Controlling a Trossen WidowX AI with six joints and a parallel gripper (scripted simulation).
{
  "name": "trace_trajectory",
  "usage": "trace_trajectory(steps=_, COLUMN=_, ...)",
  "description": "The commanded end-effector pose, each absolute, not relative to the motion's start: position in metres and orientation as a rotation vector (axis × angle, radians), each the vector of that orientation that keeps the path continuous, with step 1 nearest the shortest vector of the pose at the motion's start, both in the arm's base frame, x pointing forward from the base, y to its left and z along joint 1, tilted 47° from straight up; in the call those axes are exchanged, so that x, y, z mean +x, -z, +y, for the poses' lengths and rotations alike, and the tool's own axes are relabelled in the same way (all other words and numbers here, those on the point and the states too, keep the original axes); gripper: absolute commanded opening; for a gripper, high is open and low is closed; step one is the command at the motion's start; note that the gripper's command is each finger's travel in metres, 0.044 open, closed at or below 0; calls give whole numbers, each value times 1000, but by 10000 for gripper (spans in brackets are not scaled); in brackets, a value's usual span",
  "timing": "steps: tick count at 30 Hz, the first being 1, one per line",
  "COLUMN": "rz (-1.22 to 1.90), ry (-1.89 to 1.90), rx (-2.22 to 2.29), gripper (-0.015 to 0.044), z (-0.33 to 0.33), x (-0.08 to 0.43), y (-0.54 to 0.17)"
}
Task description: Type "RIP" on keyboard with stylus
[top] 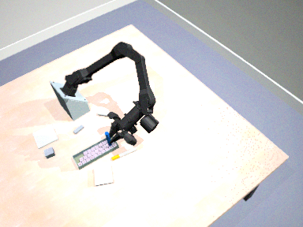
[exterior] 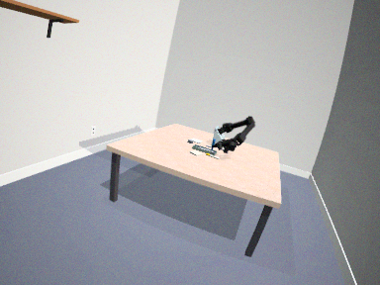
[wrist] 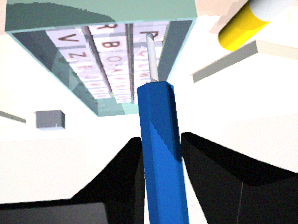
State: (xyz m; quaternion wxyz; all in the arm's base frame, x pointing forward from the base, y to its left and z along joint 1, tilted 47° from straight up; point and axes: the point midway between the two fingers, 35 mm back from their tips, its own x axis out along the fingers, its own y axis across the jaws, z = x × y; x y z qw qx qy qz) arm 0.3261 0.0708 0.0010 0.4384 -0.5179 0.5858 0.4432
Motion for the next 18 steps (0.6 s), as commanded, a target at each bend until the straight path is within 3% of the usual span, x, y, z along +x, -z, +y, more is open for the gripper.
trace_trajectory(steps=1, rz=1458, ry=-1100, rx=-1279, gripper=81, z=73, x=326, y=2)
trace_trajectory(steps=18, rz=1459, ry=-1099, rx=-1280, gripper=81, z=51, x=326, y=-19)
